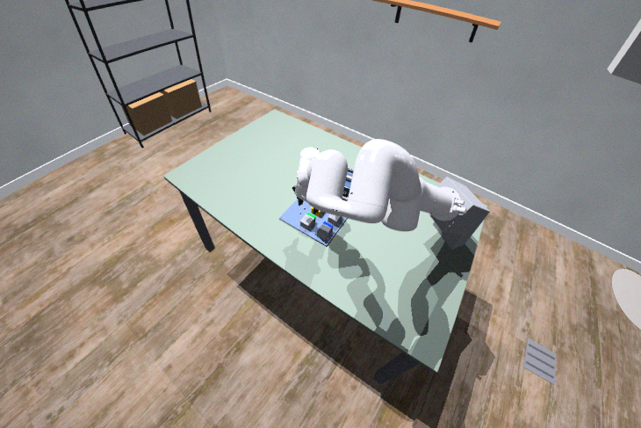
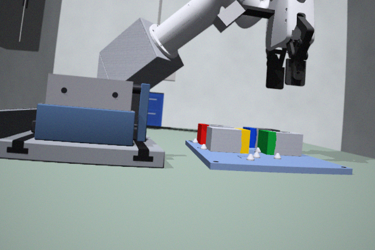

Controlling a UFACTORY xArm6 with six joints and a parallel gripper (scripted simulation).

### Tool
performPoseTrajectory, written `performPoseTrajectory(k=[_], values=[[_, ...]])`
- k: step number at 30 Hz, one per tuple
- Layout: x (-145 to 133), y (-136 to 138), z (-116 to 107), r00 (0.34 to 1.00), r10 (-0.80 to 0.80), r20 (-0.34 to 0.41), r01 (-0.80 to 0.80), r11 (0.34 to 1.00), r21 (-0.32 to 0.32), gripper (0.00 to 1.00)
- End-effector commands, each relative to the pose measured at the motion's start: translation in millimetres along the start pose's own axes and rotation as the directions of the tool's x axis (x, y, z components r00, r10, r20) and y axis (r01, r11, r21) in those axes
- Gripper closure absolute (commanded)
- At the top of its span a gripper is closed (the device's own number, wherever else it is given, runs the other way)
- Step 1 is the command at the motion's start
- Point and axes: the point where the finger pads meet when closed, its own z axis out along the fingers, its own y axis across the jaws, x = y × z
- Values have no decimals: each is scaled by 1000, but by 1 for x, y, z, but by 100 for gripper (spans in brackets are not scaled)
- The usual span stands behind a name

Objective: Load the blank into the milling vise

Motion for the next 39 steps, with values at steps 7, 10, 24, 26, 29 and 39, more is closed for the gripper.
performPoseTrajectory(k=[7,10,24,26,29,39], values=[[0,-1,20,1000,-1,0,1,1000,2,20],[0,-1,29,1000,-1,0,1,1000,2,20],[0,-1,60,1000,-1,0,1,1000,2,20],[0,-1,69,1000,-1,0,1,1000,2,20],[0,-1,74,1000,-1,0,1,1000,2,20],[0,-1,77,1000,-1,0,1,1000,2,20]])
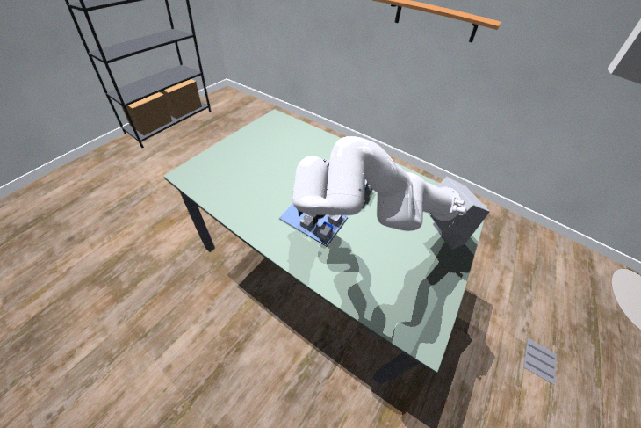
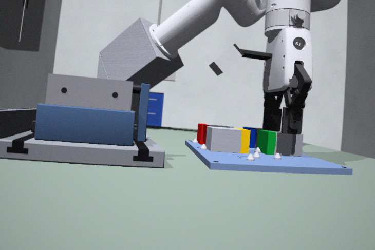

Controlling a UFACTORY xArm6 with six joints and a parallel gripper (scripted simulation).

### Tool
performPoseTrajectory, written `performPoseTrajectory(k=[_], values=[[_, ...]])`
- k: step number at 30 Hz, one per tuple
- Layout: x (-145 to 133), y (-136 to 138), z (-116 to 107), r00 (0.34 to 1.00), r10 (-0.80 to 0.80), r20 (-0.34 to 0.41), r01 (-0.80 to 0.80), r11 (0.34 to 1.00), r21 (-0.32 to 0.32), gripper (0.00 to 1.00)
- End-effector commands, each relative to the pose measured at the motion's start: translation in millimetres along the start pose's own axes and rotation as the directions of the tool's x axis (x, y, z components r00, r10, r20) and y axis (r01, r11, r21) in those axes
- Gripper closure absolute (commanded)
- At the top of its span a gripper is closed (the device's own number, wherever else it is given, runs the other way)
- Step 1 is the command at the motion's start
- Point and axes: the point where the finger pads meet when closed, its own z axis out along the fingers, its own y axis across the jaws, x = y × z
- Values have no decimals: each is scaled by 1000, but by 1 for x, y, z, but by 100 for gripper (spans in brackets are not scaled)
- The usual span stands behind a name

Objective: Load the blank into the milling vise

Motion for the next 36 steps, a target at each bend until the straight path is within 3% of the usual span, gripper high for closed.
performPoseTrajectory(k=[1,36], values=[[0,-1,3,1000,0,0,0,1000,2,20],[0,-1,-2,1000,0,1,0,1000,2,20]])
